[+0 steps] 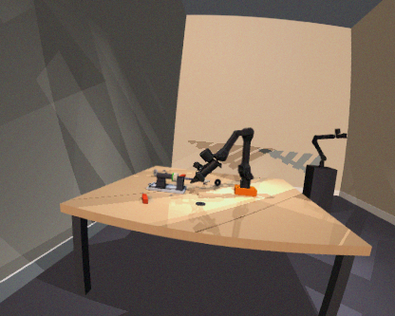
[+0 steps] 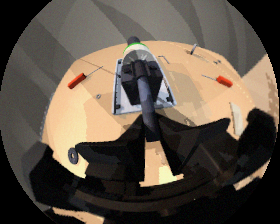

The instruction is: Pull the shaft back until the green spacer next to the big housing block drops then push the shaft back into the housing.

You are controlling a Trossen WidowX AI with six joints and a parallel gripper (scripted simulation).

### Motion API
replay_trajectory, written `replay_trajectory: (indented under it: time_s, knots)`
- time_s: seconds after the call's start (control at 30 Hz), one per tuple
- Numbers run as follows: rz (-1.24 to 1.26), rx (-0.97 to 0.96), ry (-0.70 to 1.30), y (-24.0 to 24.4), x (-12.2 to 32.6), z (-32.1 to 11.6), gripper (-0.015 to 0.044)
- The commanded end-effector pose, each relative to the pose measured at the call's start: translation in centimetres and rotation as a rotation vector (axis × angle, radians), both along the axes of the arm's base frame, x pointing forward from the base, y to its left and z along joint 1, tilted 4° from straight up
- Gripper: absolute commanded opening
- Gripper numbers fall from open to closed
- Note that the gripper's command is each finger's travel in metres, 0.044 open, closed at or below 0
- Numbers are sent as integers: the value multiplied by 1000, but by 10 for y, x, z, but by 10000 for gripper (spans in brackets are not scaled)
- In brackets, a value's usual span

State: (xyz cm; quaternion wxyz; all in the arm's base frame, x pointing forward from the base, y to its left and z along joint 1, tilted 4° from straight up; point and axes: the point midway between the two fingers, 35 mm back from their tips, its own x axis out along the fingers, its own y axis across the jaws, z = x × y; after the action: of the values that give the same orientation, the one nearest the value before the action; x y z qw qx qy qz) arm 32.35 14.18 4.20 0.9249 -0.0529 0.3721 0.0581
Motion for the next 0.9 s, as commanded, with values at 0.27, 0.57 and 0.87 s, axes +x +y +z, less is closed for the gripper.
replay_trajectory:
  time_s: [0.27,0.57,0.87]
  knots:
    - [-3,1,0,-1,-2,0,0]
    - [-3,1,0,-1,-3,0,0]
    - [-3,1,1,-1,-4,0,0]
